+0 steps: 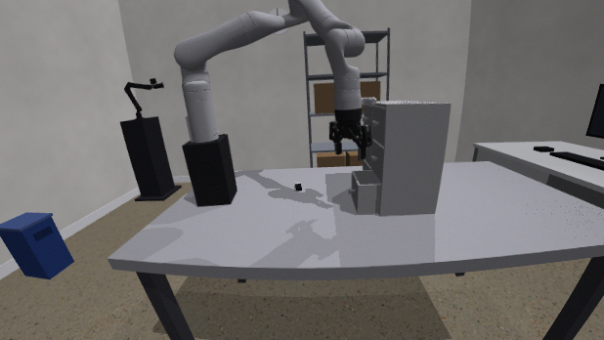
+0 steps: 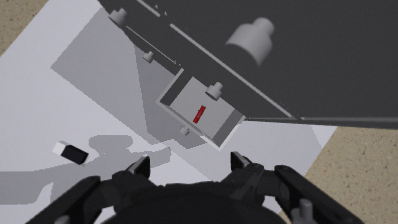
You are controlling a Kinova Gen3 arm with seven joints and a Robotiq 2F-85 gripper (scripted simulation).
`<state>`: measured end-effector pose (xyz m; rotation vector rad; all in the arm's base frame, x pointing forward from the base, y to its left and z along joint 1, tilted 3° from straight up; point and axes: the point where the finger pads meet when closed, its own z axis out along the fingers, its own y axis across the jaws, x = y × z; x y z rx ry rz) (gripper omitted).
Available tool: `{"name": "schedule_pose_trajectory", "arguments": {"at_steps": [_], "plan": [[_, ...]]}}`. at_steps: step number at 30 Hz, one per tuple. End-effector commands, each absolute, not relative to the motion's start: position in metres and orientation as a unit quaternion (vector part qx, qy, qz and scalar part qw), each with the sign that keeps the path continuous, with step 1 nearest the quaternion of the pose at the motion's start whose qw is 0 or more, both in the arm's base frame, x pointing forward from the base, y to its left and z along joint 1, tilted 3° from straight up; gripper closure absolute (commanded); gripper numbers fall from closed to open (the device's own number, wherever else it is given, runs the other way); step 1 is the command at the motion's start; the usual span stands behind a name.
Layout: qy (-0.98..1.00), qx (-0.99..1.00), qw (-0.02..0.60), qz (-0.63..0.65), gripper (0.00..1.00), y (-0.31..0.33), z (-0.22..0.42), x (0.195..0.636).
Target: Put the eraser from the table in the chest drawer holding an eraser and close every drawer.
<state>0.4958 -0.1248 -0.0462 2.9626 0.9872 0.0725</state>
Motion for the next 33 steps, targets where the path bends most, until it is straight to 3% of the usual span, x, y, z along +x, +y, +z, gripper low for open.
{"name": "schedule_pose_trajectory", "arguments": {"at_steps": [1, 33], "plan": [[0.317, 0.948, 0.009, 0.024, 0.0, -0.1248, -0.0452, 0.4964], [0.36, 0.932, 0.009, 0.022, 0.0, -0.1244, -0.0415, 0.4926]]}}
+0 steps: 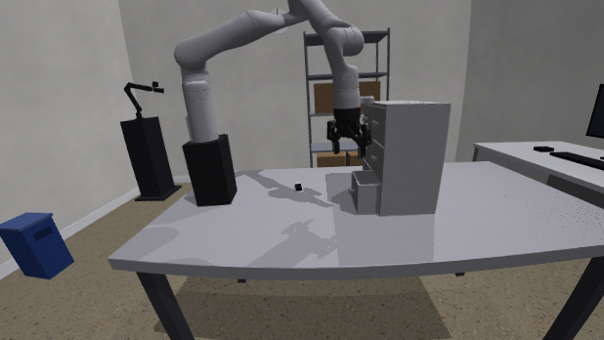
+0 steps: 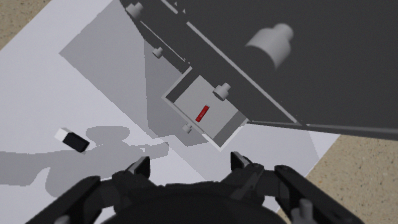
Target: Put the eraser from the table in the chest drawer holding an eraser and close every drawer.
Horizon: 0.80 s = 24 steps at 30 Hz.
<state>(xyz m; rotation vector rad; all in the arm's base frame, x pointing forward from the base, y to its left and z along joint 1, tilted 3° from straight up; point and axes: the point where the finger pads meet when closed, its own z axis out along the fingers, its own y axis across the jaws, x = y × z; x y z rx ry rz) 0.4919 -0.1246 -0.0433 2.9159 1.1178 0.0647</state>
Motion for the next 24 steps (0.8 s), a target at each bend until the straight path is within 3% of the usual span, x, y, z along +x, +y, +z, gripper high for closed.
{"name": "schedule_pose_trajectory", "arguments": {"at_steps": [1, 24], "plan": [[0.363, 0.931, 0.009, 0.022, 0.0, -0.1243, -0.0412, 0.4923], [0.438, 0.899, 0.009, 0.019, 0.0, -0.1236, -0.0347, 0.4857]]}}
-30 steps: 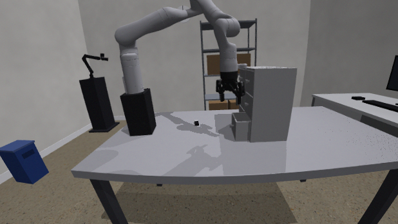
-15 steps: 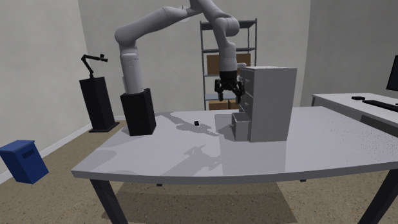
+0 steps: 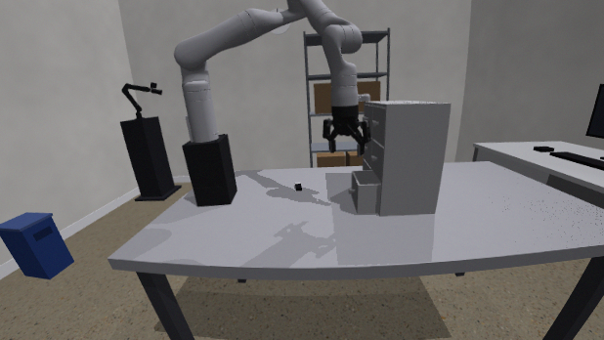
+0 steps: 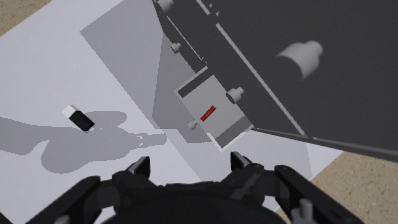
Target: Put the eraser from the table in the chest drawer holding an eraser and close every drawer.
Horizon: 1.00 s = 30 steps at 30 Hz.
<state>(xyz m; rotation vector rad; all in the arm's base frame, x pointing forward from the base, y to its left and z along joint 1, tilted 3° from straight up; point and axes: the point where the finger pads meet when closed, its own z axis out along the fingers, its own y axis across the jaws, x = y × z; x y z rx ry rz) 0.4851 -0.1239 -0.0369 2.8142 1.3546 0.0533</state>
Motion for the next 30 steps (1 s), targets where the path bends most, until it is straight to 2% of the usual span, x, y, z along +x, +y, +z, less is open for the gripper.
{"name": "schedule_pose_trajectory", "arguments": {"at_steps": [1, 30], "plan": [[0.443, 0.896, 0.009, 0.019, 0.0, -0.124, -0.034, 0.485], [0.601, 0.799, 0.009, 0.011, 0.0, -0.122, -0.019, 0.47]]}}
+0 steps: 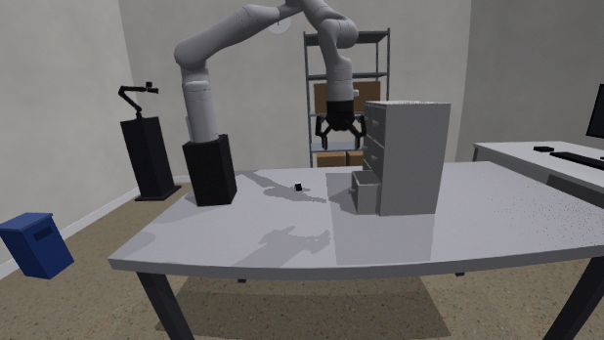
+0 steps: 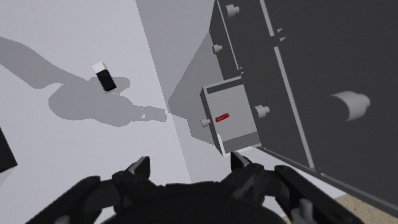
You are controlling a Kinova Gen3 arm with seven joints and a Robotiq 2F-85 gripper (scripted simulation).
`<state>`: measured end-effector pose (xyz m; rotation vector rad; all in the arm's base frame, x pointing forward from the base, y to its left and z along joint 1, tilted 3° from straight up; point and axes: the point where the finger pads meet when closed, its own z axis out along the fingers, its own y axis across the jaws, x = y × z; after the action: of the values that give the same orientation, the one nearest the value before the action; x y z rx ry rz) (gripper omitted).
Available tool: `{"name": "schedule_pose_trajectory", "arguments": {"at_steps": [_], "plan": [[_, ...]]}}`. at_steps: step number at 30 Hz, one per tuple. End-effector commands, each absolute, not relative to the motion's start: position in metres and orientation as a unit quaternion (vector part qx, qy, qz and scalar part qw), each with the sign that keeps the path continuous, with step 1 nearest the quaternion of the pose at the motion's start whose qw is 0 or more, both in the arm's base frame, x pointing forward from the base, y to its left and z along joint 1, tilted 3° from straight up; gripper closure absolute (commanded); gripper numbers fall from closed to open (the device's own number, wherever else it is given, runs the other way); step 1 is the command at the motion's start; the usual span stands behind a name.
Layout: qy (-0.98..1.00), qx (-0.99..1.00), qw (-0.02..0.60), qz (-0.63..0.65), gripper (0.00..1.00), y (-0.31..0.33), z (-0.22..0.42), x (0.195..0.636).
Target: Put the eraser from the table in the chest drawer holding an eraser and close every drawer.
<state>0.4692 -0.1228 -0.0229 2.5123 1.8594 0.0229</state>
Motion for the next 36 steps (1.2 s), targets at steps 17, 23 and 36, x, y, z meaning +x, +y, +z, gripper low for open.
{"name": "schedule_pose_trajectory", "arguments": {"at_steps": [17, 23, 36], "plan": [[0.699, 0.715, 0.009, 0.005, 0.0, -0.121, -0.009, 0.459], [0.725, 0.688, 0.008, 0.003, 0.0, -0.121, -0.006, 0.456], [0.792, 0.61, 0.008, -0.002, 0.0, -0.12, 0.003, 0.448]]}}
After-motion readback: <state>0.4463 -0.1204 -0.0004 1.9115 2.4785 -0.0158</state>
